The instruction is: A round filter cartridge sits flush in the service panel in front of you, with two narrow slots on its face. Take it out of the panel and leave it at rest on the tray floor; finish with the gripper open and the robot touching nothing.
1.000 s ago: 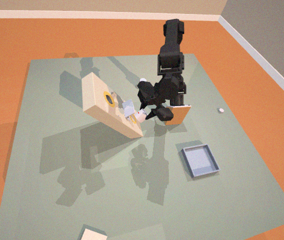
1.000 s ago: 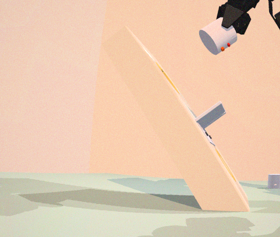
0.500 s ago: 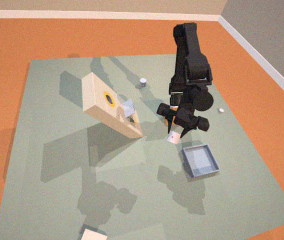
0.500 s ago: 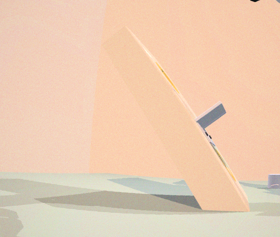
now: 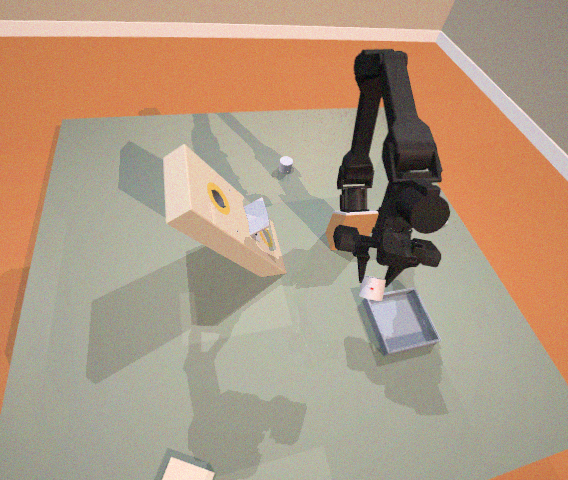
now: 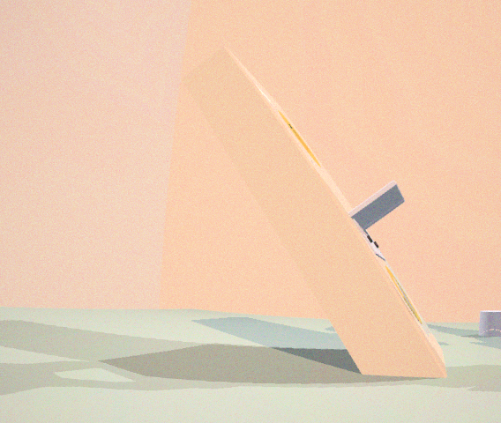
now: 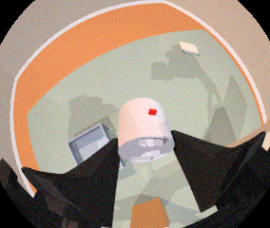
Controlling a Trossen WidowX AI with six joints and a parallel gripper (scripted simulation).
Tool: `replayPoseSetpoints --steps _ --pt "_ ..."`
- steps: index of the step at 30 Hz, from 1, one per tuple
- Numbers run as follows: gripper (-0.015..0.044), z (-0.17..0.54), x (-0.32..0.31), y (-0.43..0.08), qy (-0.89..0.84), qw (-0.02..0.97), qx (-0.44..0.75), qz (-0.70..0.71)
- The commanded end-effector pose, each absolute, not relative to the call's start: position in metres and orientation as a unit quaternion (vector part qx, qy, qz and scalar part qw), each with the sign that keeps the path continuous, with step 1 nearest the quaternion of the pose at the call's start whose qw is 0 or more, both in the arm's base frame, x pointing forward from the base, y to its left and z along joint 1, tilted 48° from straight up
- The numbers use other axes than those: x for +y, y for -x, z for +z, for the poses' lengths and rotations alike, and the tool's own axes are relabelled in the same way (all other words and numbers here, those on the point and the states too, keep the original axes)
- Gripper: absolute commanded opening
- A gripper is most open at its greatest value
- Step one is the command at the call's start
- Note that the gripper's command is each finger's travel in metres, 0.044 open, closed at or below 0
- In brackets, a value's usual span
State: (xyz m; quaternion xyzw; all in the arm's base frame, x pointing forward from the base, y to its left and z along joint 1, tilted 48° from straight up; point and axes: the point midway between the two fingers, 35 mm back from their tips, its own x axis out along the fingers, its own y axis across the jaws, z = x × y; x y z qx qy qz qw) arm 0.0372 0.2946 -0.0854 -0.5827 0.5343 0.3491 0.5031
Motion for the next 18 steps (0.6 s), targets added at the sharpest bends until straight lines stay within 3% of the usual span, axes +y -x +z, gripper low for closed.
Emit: replayPoseSetpoints --steps 1,18 --pt "0.0 -0.107 0.283 -0.004 0.591 0.464 0.53 0.393" --pt "0.0 -0.172 0.191 0.099 0.607 0.289 0.511 0.536"
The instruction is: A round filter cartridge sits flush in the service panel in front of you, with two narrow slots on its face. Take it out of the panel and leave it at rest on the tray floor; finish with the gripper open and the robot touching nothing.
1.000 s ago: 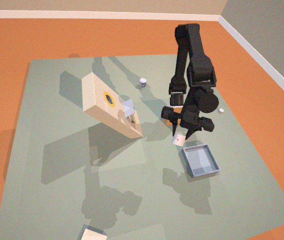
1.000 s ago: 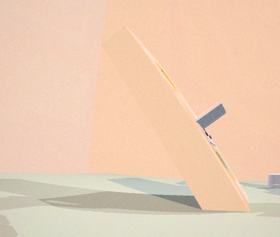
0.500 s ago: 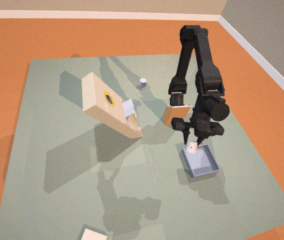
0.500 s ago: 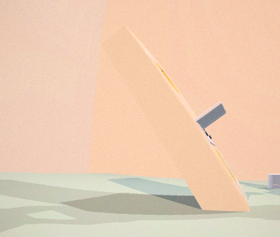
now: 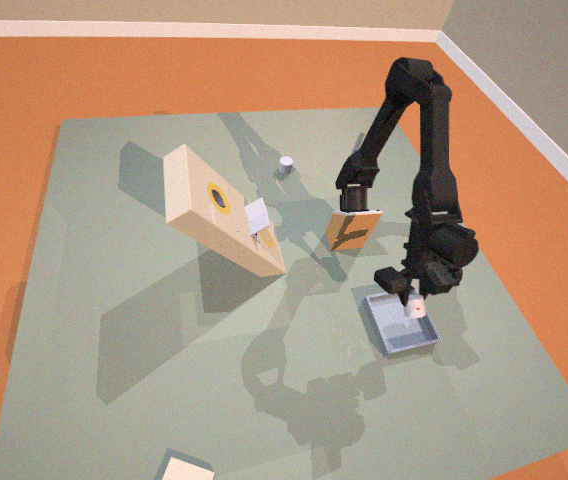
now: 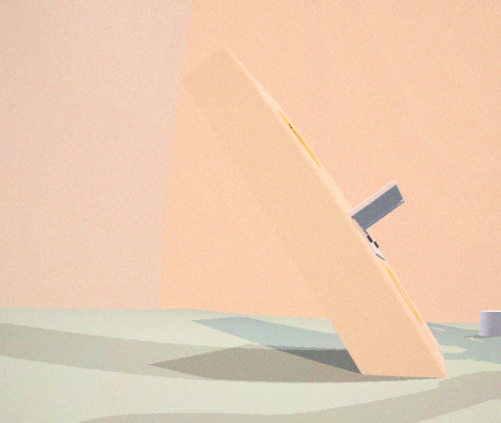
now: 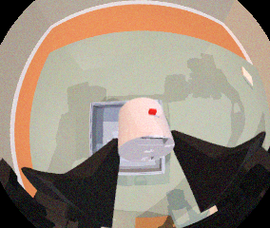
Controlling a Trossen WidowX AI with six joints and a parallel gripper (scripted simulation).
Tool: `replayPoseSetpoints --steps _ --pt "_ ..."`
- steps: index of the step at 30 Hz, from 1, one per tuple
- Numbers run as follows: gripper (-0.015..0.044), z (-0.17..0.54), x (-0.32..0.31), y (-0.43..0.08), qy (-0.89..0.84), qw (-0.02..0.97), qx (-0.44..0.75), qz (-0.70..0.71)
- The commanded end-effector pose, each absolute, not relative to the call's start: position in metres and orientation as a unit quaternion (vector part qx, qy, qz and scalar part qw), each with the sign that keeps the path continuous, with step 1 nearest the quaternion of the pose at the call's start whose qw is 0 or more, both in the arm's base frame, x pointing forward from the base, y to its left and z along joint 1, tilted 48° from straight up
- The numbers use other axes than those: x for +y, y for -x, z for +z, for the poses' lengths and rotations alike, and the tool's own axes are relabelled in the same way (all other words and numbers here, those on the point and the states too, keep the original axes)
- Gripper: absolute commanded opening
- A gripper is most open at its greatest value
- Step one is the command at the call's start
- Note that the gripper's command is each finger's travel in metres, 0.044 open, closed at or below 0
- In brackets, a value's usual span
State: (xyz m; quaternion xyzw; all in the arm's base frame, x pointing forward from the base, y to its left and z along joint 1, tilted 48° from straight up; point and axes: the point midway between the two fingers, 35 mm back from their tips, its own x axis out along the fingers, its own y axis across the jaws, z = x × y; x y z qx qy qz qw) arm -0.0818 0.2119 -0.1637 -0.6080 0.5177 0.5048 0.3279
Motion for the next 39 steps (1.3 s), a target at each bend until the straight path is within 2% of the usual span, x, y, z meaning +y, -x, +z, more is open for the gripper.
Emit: replayPoseSetpoints --steps 1,12,31,39 --pt "0.0 -0.174 0.186 0.103 0.607 0.28 0.51 0.541" --pt "0.0 -0.178 0.179 0.105 0.608 0.272 0.509 0.546" --pt "0.0 -0.227 0.126 0.099 0.607 0.271 0.51 0.546" --pt "0.021 -0.224 0.126 0.097 0.614 0.267 0.509 0.541"
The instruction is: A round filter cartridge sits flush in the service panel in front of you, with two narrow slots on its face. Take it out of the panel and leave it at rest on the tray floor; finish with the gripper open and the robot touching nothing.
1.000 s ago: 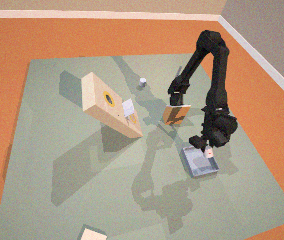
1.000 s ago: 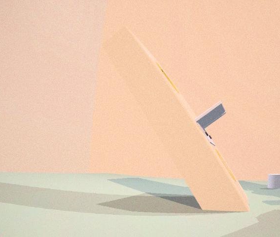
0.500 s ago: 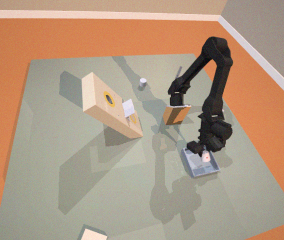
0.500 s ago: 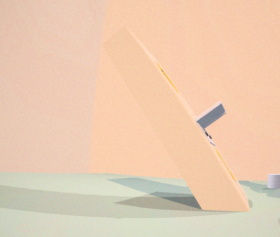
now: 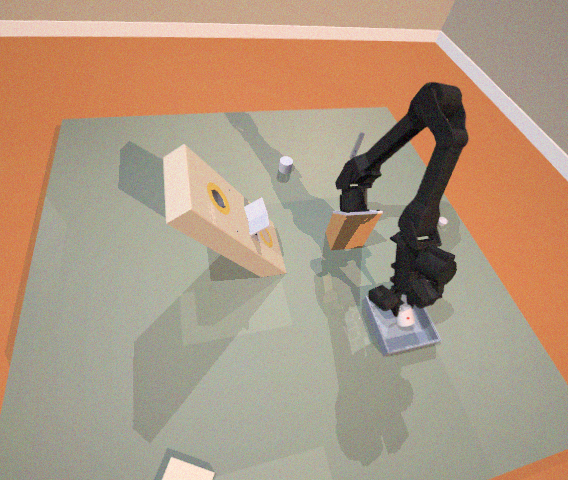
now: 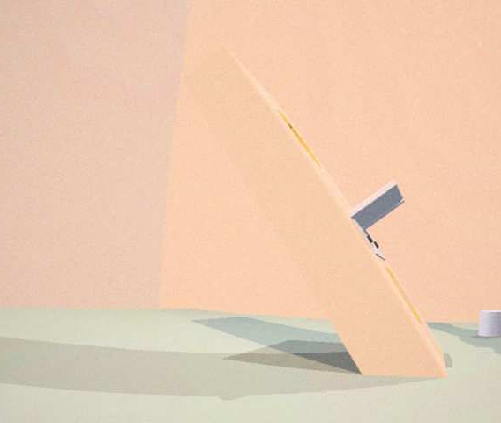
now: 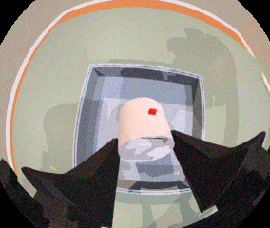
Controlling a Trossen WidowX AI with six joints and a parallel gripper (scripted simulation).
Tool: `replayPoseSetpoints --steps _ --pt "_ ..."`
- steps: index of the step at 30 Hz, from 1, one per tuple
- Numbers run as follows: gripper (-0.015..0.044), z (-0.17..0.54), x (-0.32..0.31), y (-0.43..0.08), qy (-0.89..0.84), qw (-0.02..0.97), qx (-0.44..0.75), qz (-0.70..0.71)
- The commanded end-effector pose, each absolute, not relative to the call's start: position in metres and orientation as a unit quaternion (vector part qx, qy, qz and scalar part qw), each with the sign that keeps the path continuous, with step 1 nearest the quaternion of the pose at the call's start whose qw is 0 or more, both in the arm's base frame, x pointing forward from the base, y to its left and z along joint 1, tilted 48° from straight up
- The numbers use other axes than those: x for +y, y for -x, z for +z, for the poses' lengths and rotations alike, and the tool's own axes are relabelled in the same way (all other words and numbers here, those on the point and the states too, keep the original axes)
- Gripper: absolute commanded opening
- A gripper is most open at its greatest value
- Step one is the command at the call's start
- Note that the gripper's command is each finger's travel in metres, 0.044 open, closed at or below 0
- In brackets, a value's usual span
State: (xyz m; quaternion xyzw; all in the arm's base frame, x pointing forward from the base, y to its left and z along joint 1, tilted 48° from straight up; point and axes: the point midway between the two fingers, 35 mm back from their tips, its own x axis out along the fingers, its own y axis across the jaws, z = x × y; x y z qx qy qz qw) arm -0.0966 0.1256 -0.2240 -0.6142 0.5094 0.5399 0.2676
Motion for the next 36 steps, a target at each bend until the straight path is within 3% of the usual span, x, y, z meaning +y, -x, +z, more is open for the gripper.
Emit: replayPoseSetpoints --steps 1,9,19,36 --pt "0.0236 -0.224 0.126 0.097 0.614 0.267 0.509 0.541" --pt "0.044 -0.224 0.126 0.097 0.614 0.267 0.509 0.541" --pt "0.044 -0.178 0.176 0.103 0.614 0.268 0.509 0.54" --pt "0.044 -0.185 0.173 0.105 0.609 0.271 0.51 0.543"
